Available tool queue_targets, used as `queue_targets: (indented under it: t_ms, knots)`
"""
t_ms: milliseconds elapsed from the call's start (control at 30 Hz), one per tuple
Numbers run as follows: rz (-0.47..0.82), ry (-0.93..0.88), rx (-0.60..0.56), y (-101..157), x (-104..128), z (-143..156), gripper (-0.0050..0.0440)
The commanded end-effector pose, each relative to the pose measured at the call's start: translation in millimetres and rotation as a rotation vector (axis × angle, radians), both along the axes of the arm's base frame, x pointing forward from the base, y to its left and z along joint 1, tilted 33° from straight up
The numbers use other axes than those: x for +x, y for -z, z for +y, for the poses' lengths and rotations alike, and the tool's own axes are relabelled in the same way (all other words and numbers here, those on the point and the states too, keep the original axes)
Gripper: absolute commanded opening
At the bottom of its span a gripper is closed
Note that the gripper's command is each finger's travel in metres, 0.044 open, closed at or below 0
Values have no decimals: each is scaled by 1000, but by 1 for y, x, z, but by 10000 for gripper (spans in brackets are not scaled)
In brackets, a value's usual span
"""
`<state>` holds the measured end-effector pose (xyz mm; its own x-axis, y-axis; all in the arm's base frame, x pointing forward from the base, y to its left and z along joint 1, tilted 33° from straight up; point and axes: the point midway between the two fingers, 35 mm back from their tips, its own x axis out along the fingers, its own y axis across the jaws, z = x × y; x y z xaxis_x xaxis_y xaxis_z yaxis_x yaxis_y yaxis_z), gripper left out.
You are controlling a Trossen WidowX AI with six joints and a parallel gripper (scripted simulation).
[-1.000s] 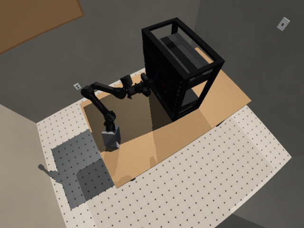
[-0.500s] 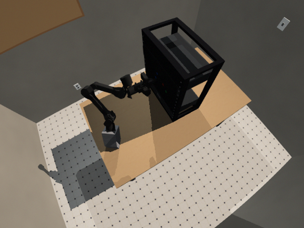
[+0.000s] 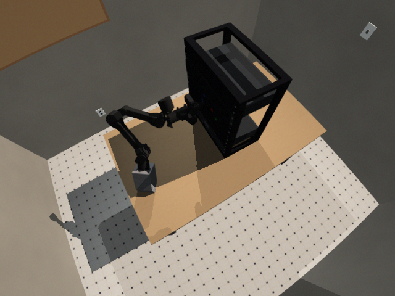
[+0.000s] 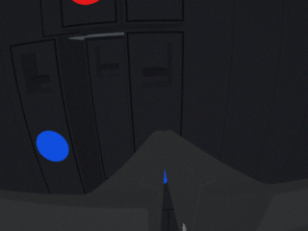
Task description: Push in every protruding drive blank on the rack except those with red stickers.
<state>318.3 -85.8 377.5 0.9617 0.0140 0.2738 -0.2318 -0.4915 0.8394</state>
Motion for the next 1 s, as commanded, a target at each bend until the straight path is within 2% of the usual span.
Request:
queue_targets:
  t_ms: [0, 233, 967]
  knots:
    - [-24, 4, -15, -11, 0, 1, 0]
    - [-24, 4, -15, -17, 8, 1, 0]
    - [-24, 4, -15, -17, 8, 1, 0]
